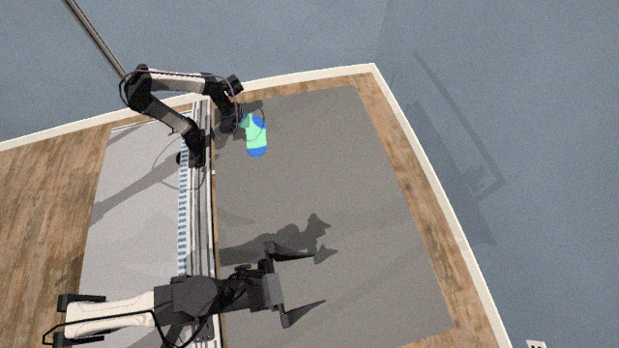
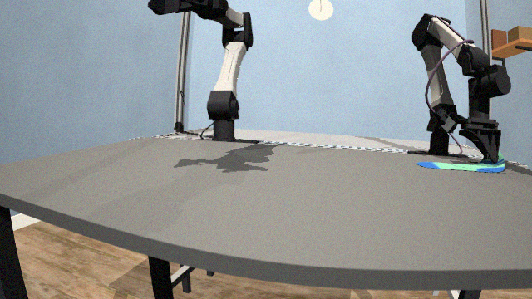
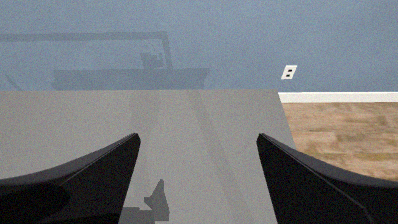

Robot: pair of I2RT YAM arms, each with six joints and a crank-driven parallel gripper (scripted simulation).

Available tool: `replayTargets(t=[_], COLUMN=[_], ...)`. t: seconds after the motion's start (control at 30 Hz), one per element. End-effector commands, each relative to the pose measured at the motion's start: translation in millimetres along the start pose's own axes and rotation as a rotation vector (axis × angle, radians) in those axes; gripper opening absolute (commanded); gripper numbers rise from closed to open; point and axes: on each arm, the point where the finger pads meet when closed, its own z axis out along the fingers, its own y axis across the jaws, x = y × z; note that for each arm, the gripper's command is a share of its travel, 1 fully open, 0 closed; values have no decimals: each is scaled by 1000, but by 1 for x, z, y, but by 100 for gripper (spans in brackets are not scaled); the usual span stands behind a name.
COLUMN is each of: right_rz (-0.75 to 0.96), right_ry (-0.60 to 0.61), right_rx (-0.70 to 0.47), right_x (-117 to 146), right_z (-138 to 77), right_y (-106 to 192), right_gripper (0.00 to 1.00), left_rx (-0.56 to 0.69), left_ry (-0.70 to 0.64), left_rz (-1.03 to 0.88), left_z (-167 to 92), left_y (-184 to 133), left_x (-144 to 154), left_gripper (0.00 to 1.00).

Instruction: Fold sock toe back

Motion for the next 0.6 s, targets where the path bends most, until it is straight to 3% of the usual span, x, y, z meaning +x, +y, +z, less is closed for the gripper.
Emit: replayTargets(t=[0.0, 0.07, 0.13, 0.2, 0.3, 0.57], right_rz=[-2, -2, -2, -2, -2, -2], right_ry=[-20, -20, -20, -20, -20, -20], right_rx=[-5, -5, -5, -5, -5, -5], right_x=[-7, -7, -7, -7, -7, -7], right_z=[-1, -1, -1, -1, -1, -1], right_y=[2, 2, 2, 2, 2, 2], right_gripper=[100, 100, 100, 100, 100, 100], left_rx=[-34, -34, 15, -33, 15, 11], left_ry=[22, 22, -1, 21, -6, 2], left_rz=[0, 0, -4, 0, -1, -3], left_z=[-2, -2, -19, -23, -29, -58], left_y=[9, 9, 0, 13, 2, 7], left_x=[4, 4, -2, 4, -3, -2], left_gripper=[40, 40, 40, 40, 40, 40])
